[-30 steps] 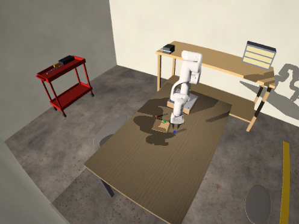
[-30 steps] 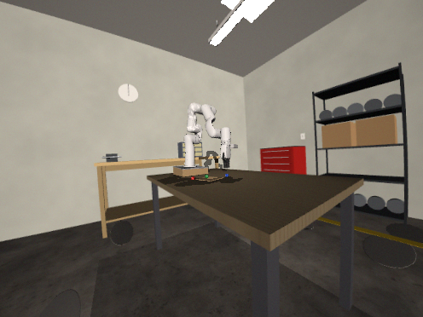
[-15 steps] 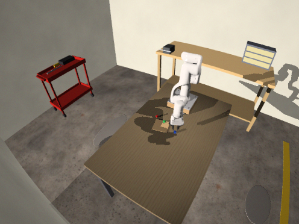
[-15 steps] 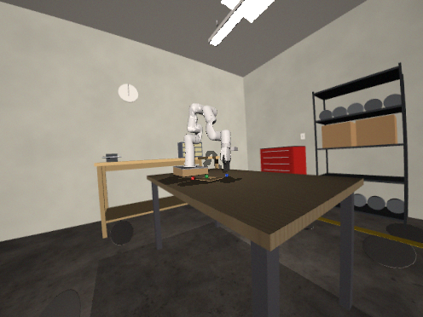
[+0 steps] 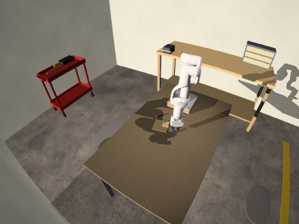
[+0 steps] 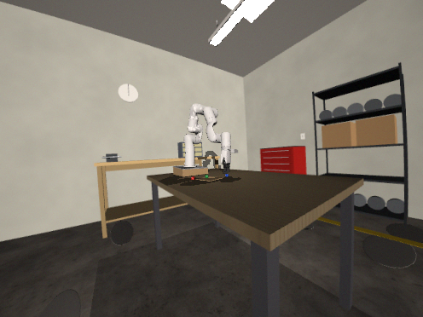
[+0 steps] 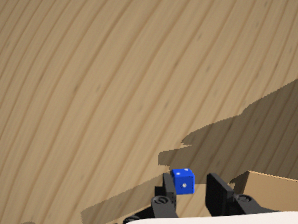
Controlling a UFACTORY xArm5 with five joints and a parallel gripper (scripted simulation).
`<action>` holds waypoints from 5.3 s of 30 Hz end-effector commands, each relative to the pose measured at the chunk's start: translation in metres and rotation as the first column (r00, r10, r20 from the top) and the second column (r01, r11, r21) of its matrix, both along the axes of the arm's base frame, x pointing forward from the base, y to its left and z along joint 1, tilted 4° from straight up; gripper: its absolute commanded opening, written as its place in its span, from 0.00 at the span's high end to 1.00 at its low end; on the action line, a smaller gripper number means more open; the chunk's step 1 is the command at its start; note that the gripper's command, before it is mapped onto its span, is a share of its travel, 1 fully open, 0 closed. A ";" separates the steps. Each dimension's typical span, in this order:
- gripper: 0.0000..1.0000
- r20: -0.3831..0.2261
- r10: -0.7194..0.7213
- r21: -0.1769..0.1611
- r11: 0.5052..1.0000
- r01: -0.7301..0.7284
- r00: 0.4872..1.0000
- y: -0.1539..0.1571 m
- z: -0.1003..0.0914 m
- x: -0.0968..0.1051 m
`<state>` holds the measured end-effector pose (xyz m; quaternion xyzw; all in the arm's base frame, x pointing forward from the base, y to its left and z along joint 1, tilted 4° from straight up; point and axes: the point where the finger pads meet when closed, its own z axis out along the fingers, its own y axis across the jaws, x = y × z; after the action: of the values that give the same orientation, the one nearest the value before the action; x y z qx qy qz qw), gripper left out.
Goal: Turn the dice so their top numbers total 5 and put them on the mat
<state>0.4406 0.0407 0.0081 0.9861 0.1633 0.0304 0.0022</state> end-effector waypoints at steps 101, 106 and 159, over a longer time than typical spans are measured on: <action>0.64 0.004 0.000 0.000 1.000 0.000 1.000 0.001 -0.004 0.003; 0.64 0.004 0.000 0.000 1.000 0.000 1.000 0.001 -0.006 0.003; 0.64 0.004 0.000 0.001 1.000 0.000 1.000 0.002 -0.028 0.005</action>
<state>0.4438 0.0421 -0.0214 0.9861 0.1633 0.0305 0.0021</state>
